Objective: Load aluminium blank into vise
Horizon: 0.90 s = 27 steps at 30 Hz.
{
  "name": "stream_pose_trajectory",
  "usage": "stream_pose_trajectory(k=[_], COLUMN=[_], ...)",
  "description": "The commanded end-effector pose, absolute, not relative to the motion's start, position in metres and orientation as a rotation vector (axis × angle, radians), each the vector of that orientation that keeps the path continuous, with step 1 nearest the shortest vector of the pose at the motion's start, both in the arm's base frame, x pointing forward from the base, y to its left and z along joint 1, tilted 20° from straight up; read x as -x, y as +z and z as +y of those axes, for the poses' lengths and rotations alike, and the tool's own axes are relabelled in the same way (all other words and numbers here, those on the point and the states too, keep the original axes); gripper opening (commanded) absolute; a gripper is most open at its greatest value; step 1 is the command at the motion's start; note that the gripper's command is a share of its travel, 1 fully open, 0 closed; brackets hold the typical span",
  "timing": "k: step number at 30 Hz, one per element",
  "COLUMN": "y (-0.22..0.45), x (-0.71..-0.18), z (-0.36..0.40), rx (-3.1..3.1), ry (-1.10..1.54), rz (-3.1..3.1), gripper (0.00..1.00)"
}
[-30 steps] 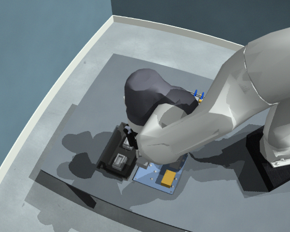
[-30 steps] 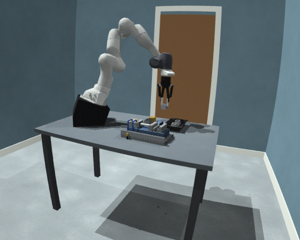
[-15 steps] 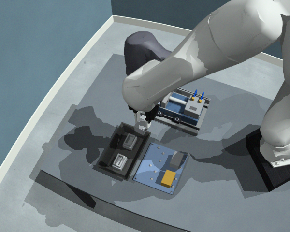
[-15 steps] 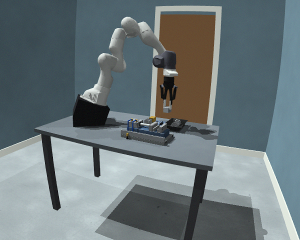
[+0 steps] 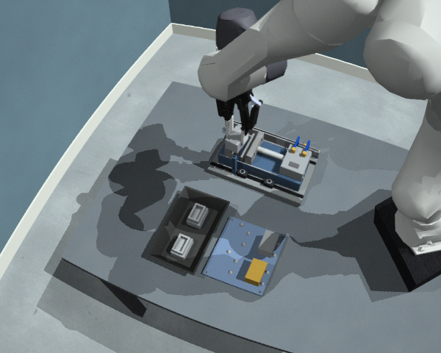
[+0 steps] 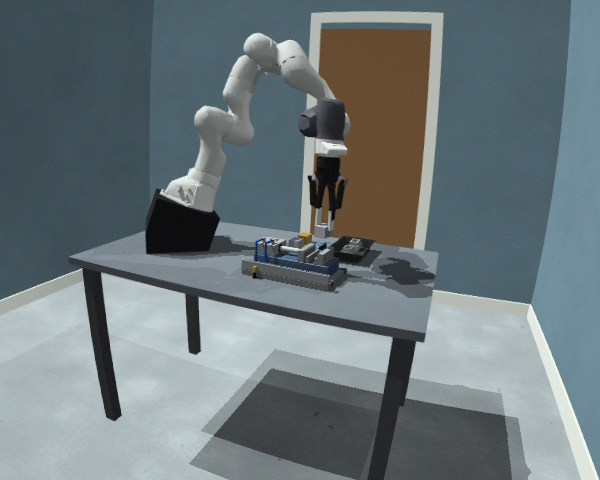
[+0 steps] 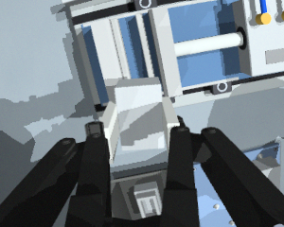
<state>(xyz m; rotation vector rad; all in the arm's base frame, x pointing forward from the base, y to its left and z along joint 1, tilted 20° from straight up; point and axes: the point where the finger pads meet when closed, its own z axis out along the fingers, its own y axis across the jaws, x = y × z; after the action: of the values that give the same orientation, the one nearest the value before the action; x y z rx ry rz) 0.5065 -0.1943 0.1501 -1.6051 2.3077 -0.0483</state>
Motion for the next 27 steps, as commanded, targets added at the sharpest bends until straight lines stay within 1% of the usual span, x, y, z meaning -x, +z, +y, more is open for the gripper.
stream_pose_trajectory(k=[1,3,27], y=[0.1378,0.1347,0.1347], x=[-0.4966,-0.4935,-0.4935], z=[-0.2332,-0.2415,-0.2416], rx=[1.744,1.743,1.743], ry=[-0.066,-0.067,-0.067], rz=[2.193,2.196,2.196], gripper=[0.00,0.00,0.00])
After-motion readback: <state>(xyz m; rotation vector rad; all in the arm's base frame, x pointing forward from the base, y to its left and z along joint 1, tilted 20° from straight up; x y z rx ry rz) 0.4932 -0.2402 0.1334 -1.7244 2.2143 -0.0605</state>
